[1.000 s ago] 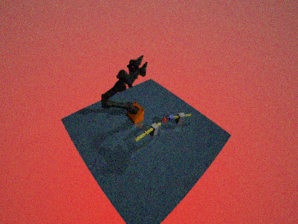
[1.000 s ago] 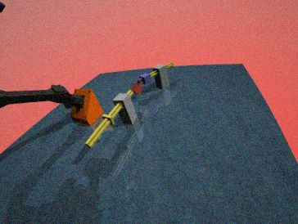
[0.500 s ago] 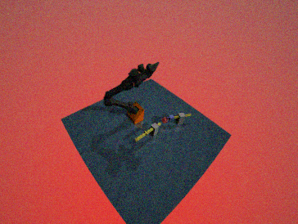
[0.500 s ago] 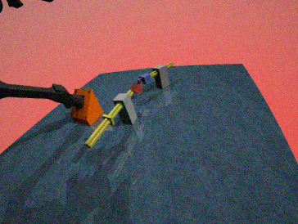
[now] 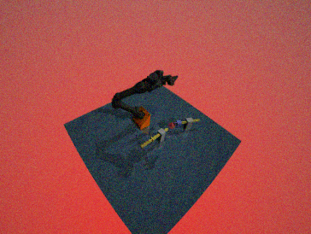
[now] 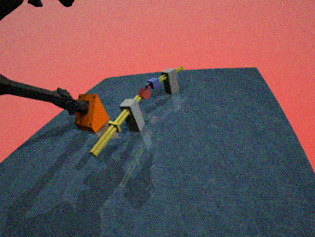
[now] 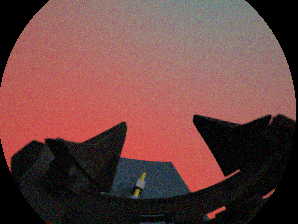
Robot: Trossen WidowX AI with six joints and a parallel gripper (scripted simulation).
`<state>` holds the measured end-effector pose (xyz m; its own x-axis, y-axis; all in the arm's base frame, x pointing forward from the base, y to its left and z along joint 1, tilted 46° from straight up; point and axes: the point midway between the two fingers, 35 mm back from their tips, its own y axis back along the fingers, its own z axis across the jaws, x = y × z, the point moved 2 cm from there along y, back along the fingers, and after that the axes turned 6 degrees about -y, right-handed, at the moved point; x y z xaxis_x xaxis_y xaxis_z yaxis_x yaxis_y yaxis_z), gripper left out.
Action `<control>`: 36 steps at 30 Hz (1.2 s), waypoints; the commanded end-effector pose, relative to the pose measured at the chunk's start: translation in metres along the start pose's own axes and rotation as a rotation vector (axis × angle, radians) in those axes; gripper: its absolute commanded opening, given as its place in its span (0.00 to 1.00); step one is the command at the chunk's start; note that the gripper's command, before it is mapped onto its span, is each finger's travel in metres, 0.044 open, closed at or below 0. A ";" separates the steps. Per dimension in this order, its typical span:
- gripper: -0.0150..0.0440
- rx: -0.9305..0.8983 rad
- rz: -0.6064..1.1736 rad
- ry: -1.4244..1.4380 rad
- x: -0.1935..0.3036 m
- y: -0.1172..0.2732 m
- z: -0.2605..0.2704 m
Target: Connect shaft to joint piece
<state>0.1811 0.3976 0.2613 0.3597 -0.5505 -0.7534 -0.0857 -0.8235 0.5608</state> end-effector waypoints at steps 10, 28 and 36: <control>1.00 0.018 0.259 -0.327 0.063 -0.031 -0.005; 1.00 0.124 0.658 -0.774 0.155 -0.057 0.006; 1.00 0.215 0.846 -0.946 0.196 -0.061 0.015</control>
<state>0.2401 0.3434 0.0827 -0.6196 -0.7510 -0.2281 -0.1415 -0.1789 0.9736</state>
